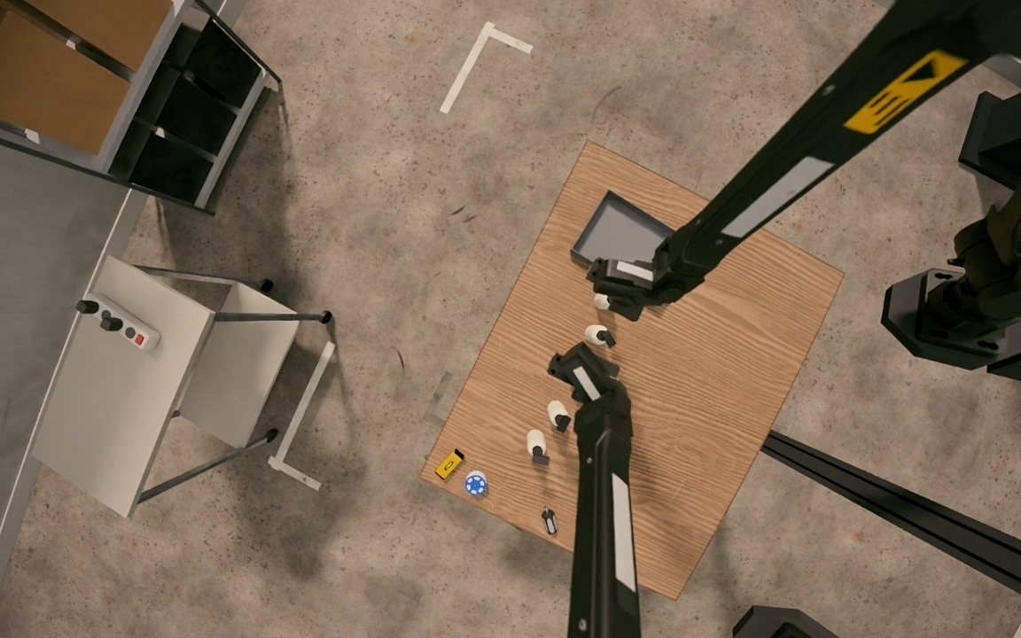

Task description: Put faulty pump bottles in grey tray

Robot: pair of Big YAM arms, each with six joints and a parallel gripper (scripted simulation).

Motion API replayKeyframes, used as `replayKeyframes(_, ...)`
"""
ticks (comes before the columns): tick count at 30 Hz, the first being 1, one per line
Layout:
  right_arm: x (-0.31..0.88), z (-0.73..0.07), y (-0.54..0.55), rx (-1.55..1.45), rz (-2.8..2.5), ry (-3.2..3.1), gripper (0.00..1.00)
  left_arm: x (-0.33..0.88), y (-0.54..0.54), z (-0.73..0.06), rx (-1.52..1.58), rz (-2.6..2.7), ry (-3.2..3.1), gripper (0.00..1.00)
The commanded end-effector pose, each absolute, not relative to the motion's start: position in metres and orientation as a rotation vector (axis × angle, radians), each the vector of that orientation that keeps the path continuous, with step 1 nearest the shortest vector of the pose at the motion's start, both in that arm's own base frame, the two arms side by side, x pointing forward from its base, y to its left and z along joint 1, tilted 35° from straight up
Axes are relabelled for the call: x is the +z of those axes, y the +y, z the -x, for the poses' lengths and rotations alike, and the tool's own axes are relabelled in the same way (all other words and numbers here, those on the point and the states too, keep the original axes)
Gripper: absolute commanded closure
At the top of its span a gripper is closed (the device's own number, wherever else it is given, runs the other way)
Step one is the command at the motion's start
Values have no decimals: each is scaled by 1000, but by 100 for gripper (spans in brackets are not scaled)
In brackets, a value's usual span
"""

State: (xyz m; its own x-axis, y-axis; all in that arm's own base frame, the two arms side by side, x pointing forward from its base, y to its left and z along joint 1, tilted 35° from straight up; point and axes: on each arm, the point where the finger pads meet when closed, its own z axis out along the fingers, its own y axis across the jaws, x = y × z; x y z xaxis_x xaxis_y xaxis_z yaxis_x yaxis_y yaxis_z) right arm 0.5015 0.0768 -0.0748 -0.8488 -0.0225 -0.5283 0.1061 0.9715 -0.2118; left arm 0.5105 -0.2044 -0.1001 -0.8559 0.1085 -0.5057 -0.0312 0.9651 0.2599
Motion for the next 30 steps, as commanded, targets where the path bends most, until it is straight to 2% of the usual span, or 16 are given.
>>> replayKeyframes(1,-91,-511,66,-322,-66,2568,100,-114,-198,-523,358,-60,2575,100)
replayKeyframes(15,-95,-513,71,-310,-64,2565,100,-119,-197,-531,351,-62,2562,100)
replayKeyframes(30,-48,-470,88,-316,-53,2576,100,-73,-215,-480,357,-82,2580,100)
